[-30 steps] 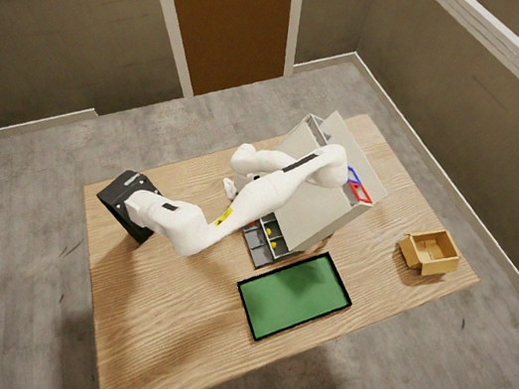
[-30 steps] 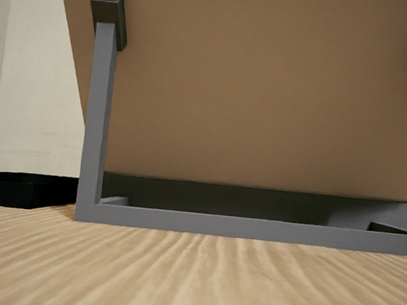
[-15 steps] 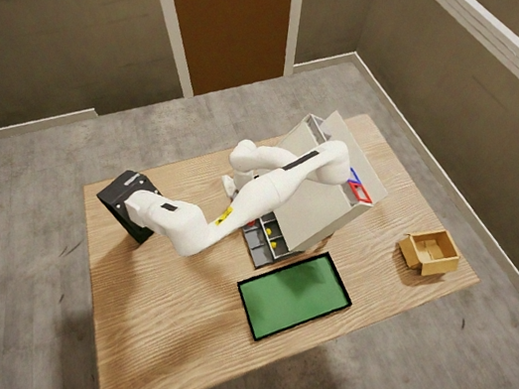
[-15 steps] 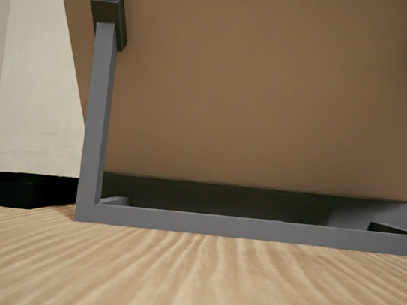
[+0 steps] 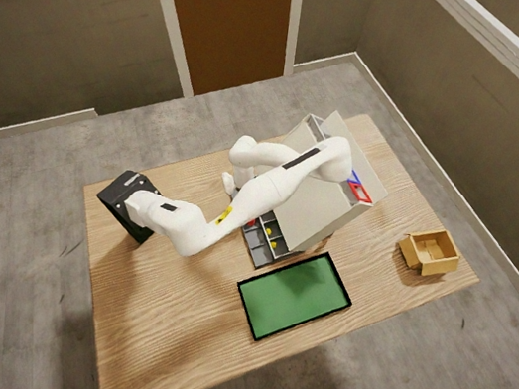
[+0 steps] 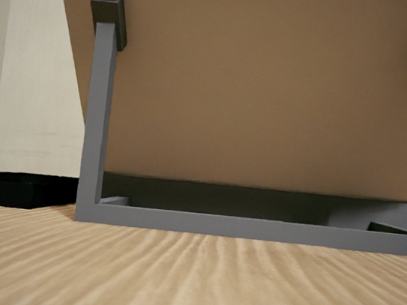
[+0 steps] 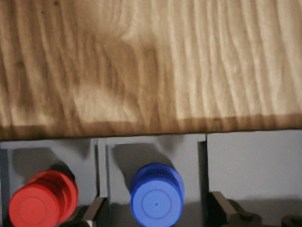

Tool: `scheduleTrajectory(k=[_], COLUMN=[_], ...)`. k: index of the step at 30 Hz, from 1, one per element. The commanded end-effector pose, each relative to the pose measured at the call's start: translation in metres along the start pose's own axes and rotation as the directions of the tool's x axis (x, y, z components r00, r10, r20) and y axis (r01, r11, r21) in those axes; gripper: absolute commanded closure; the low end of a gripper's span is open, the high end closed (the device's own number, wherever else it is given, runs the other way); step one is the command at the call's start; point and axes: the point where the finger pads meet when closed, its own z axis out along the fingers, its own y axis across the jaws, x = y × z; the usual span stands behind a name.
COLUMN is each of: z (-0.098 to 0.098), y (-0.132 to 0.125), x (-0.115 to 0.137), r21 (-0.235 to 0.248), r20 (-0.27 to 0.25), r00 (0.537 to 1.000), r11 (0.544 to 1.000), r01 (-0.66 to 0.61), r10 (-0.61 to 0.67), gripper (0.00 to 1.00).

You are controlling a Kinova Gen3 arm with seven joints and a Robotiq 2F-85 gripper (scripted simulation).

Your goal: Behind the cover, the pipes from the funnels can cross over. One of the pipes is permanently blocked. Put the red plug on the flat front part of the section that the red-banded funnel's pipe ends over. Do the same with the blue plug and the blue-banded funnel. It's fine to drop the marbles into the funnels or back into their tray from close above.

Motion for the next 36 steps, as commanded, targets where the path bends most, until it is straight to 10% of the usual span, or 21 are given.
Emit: scheduleTrajectory(k=[1,36], z=[-0.001,-0.041], y=[0.001,-0.001], x=[-0.001,0.000], r21=[-0.001,-0.001], r20=[0.002,0.002], r00=[1.000,1.000], r11=[1.000,1.000], r01=[0.000,0.000], r10=[0.000,0.000], gripper=[0.35,0.35])
